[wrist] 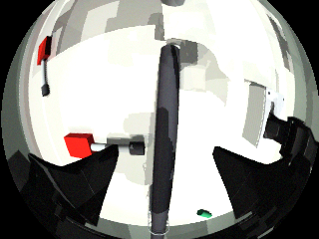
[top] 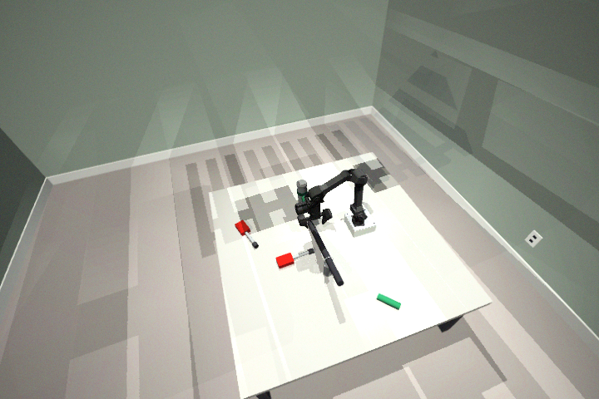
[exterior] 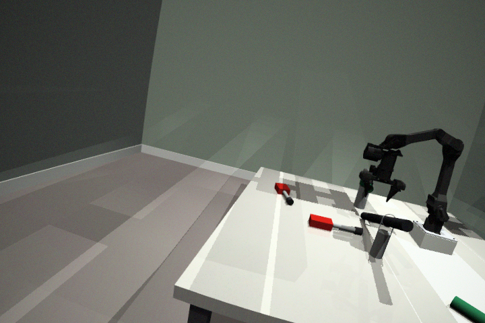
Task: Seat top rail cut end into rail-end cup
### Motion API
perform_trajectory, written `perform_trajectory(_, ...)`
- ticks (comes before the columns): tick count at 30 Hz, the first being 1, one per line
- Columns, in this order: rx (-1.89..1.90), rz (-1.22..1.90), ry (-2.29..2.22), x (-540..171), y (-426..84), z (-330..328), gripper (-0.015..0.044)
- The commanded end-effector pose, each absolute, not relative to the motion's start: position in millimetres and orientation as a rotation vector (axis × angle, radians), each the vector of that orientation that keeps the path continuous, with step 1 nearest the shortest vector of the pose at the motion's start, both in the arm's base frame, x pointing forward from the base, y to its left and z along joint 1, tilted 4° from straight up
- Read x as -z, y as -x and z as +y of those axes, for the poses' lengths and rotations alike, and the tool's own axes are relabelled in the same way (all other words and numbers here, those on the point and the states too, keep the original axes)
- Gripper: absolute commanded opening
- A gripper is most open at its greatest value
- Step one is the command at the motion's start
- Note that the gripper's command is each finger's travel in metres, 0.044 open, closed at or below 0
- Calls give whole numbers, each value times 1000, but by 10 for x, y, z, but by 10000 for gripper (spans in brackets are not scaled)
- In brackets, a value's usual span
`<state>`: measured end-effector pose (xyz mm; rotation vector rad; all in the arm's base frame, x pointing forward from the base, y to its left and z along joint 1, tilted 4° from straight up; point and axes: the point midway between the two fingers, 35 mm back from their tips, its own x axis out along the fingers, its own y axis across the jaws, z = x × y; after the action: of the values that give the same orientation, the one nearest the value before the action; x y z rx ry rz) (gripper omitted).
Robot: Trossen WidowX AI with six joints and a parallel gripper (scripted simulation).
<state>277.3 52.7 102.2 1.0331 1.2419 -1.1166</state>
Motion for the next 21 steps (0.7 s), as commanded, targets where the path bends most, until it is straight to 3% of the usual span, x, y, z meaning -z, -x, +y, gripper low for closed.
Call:
perform_trajectory(1,1135,1235,-1053,-1007,-2792,542,440)
perform_trajectory(21,1135,1235,-1053,-486,-2792,509,440)
